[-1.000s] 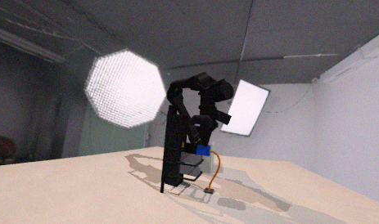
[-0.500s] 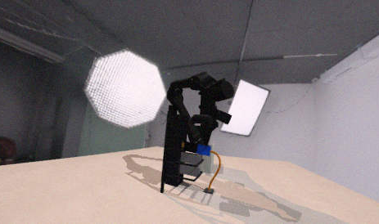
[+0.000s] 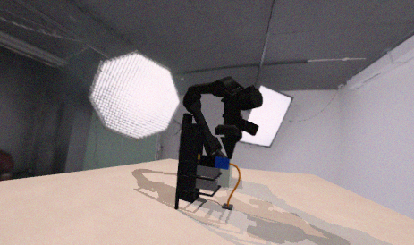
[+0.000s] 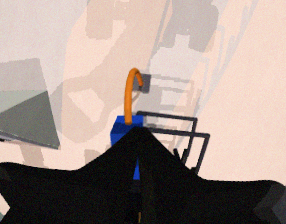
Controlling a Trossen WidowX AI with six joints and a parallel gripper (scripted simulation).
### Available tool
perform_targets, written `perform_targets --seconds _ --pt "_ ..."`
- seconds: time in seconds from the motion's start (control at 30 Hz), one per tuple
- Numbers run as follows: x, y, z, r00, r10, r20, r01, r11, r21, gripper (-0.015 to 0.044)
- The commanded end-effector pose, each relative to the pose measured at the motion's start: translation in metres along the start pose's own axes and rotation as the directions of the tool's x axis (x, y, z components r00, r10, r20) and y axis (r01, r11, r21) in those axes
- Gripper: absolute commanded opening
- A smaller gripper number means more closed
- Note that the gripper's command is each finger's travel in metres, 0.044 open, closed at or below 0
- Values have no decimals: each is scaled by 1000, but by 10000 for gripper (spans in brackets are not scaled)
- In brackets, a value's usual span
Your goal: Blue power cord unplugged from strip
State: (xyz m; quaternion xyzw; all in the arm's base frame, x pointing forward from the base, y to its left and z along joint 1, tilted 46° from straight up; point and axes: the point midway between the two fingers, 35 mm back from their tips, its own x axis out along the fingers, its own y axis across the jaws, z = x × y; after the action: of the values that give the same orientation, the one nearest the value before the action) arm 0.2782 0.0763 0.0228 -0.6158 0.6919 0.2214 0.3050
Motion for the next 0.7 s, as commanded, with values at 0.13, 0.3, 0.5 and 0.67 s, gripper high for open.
perform_targets --seconds 0.13,0.3,0.5,0.67 --pt "-3 -2 15 1000 -3 10 3 1000 7 0" --pt "-4 -1 23 1000 -3 10 3 1000 6 0" --pt "-5 0 32 1000 -4 10 4 1000 5 0" --pt "-6 1 41 1000 -4 10 4 1000 5 0"
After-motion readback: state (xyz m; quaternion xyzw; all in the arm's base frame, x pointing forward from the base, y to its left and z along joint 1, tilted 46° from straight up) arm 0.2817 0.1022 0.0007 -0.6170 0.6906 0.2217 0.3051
